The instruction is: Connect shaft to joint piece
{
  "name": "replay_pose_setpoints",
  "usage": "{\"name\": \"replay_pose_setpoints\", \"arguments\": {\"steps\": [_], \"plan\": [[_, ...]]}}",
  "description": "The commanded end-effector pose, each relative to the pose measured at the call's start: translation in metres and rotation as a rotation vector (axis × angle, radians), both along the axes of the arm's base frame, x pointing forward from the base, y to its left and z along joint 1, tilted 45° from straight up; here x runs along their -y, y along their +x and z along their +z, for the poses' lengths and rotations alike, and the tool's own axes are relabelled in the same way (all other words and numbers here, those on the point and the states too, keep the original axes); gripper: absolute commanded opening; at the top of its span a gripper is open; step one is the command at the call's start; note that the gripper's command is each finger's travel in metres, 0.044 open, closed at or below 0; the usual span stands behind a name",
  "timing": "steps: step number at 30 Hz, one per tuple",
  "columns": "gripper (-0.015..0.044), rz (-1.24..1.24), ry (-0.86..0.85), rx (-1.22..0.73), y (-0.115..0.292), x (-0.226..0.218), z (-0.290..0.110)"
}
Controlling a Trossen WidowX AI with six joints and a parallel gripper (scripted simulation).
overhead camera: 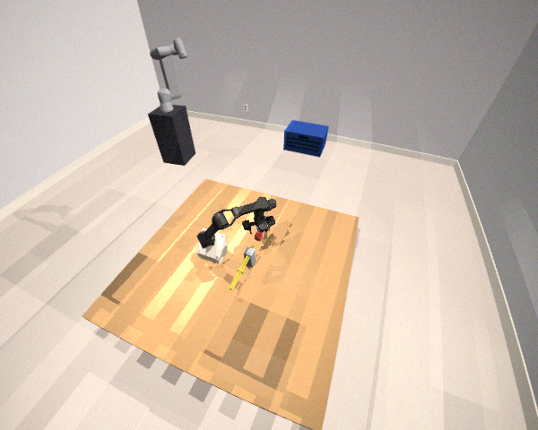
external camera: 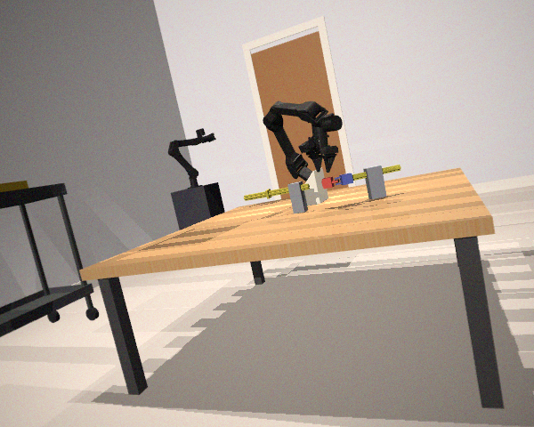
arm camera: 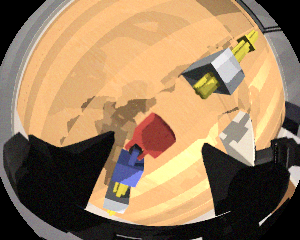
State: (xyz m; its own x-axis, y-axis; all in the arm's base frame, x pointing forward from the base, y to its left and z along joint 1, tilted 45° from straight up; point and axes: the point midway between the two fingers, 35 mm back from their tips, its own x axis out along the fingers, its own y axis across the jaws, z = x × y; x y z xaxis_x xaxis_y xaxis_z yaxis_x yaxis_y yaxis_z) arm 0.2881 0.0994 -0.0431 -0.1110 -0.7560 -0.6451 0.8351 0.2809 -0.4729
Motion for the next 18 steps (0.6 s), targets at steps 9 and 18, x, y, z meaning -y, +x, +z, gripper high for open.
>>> {"name": "replay_pose_setpoints", "arguments": {"steps": [9, 18], "plan": [[0.0440, 0.262, 0.093, -0.282, 0.002, -0.025, 0.028], [0.0440, 0.474, 0.159, -0.498, 0.001, -0.042, 0.050]]}}
